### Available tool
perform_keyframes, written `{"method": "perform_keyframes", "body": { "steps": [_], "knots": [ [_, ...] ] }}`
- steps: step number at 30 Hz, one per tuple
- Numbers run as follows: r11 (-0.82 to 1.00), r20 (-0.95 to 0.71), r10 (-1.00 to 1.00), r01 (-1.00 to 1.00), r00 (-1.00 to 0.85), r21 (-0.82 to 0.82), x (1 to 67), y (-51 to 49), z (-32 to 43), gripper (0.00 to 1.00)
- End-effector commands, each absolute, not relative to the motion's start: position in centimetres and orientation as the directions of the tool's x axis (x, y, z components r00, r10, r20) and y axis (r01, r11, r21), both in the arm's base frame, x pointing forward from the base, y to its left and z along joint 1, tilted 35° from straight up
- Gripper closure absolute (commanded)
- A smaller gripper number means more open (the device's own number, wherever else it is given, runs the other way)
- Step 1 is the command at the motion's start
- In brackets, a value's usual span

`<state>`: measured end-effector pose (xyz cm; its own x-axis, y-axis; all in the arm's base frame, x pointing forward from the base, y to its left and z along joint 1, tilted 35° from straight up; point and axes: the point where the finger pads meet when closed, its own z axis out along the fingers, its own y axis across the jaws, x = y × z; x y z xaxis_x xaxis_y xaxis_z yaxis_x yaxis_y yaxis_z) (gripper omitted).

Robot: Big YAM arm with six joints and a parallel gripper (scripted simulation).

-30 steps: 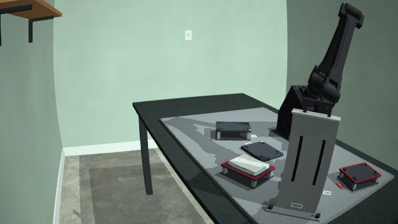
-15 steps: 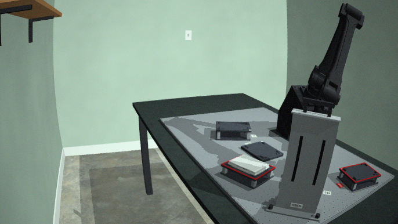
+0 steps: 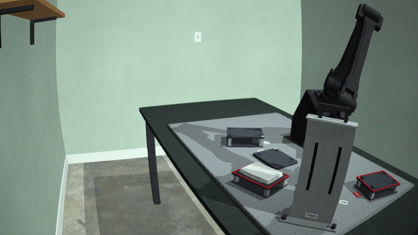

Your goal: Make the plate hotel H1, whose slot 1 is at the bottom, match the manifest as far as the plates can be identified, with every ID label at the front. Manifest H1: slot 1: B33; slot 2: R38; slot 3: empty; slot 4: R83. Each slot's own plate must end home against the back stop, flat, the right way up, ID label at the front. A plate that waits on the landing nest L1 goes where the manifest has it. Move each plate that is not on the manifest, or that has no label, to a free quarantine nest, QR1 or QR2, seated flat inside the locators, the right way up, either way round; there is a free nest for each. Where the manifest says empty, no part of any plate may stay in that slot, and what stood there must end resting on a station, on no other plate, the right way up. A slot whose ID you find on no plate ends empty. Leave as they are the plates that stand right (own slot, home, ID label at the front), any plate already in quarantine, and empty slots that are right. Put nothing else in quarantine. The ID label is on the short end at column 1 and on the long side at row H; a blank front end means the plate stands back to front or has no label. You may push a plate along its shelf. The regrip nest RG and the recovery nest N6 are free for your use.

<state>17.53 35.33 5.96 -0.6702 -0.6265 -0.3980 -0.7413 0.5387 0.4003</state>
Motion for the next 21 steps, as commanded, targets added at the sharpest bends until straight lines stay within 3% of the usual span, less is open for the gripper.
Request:
{"method": "perform_keyframes", "body": {
  "steps": [1, 3, 4, 21],
  "knots": [
    [0.534, -0.413, -0.619, -0.743, -0.669, 0.404, 17.6, 36.2, 6.2, 0.14],
    [0.533, -0.424, -0.613, -0.745, -0.667, 0.401, 18.1, 36.0, 6.8, 0.14],
    [0.533, -0.424, -0.613, -0.745, -0.667, 0.401, 18.1, 36.0, 6.8, 0.0],
    [0.533, -0.433, -0.608, -0.747, -0.665, 0.398, 18.5, 35.2, 8.2, 0.0]
  ]
}}
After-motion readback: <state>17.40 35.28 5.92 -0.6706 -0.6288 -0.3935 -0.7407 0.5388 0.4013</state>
